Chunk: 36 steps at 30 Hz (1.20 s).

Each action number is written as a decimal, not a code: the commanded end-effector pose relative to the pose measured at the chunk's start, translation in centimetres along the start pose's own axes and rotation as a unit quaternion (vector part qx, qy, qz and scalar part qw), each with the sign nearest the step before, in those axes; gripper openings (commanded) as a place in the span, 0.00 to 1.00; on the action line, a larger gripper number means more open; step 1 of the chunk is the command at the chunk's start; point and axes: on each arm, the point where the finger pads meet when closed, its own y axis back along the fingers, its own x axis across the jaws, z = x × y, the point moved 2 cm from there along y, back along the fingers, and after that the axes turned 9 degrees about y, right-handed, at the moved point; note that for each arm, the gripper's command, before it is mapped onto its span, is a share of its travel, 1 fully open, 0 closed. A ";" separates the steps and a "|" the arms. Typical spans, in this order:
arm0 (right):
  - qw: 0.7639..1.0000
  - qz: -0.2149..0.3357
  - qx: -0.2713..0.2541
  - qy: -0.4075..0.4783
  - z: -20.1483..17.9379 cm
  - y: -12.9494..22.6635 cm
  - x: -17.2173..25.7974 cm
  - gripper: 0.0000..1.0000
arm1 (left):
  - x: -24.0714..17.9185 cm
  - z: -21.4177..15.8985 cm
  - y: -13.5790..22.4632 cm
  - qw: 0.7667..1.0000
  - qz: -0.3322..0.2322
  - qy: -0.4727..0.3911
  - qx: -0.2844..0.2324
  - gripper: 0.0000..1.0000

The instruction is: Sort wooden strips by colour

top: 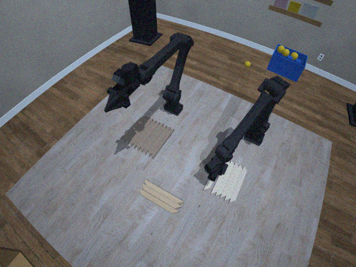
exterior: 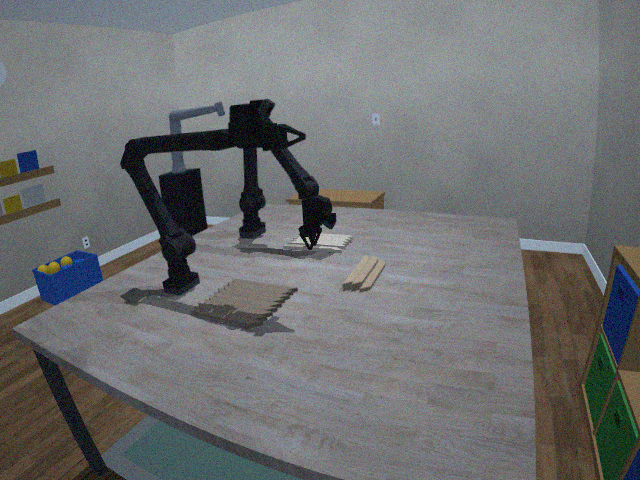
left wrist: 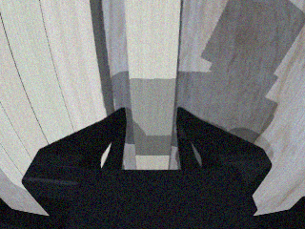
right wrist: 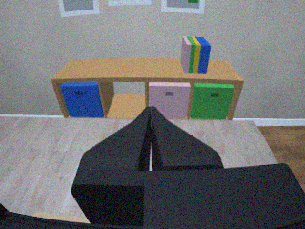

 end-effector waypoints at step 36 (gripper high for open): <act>0.999 -0.015 -0.039 0.006 3.7 1.8 -1.1 0.01 | 0.4 0.2 3.0 1.000 0.003 0.005 0.001 0.41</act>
